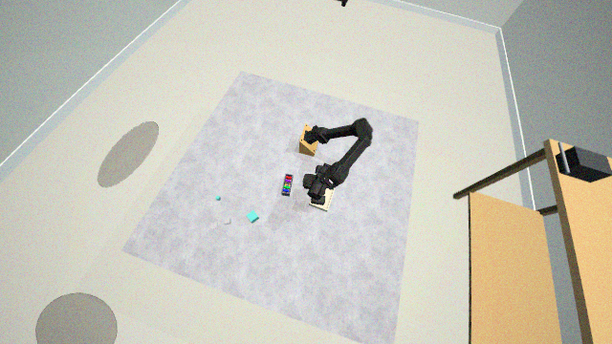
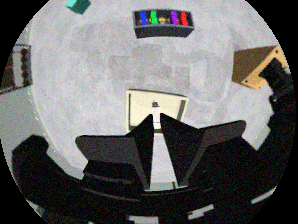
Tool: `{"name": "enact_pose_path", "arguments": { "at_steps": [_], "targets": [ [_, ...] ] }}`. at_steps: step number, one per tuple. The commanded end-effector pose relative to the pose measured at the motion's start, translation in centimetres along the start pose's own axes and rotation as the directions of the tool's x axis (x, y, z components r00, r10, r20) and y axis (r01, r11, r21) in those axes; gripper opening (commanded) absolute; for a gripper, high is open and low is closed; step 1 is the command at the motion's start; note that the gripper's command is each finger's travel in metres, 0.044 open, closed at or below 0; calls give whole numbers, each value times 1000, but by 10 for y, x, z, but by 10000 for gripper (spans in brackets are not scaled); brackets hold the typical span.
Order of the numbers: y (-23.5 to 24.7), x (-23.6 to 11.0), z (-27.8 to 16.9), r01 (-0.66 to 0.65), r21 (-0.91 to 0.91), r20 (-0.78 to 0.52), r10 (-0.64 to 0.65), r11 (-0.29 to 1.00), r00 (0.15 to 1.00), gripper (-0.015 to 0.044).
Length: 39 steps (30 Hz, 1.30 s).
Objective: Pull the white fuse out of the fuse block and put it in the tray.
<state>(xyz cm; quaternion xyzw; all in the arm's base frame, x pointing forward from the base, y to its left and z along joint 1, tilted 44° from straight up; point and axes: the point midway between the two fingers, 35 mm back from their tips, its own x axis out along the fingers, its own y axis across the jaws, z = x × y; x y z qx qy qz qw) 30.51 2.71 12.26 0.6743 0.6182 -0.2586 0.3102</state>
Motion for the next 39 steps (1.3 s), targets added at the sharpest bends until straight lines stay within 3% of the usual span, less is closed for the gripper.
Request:
{"name": "enact_pose_path", "arguments": {
  "at_steps": [1, 36, 39],
  "targets": [
    [-3, -1, -31, -2, -2, -15, 2, 1000, 1000, 0],
    [-3, 39, -33, -2, -2, -18, 2, 1000, 1000, 0],
    [-2, 35, -32, -3, -5, -14, 3, 1000, 1000, 79]
  ]
}}
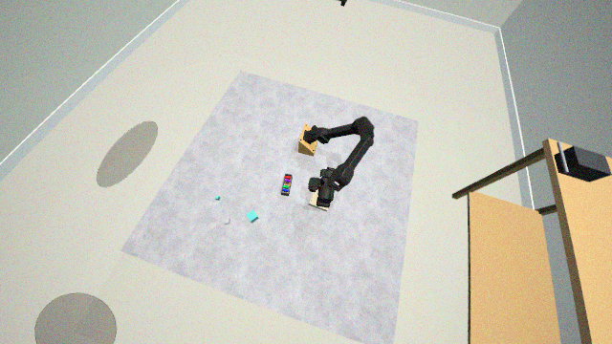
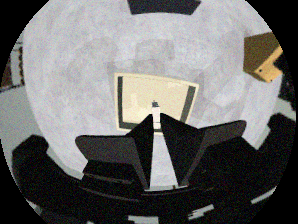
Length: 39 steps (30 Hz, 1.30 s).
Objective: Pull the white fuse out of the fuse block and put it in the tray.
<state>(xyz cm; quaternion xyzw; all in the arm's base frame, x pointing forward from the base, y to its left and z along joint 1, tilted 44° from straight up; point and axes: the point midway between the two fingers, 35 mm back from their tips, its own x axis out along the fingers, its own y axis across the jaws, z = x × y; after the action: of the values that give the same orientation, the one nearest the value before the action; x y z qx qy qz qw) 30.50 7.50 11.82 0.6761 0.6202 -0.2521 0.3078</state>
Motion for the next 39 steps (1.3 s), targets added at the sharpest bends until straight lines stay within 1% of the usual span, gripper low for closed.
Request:
{"name": "enact_pose_path", "arguments": {
  "at_steps": [1, 9, 10, 13, 14, 39],
  "targets": [
    [0, 0, 0, -1, 0, 0, 1, 1000, 1000, 105],
    [0, 0, 0, -1, 0, 0, 1, 1000, 1000, 315],
    [0, -3, 0, -1, 0, 0, 1, 1000, 1000, 330],
    [0, -34, 0, 1, 3, -2, -1, 1000, 1000, 330],
    [0, -37, 0, 1, 3, -2, -1, 1000, 1000, 330],
    [-1, -34, 1, 4, 6, 0, -4, 1000, 1000, 330]
  ]
}}
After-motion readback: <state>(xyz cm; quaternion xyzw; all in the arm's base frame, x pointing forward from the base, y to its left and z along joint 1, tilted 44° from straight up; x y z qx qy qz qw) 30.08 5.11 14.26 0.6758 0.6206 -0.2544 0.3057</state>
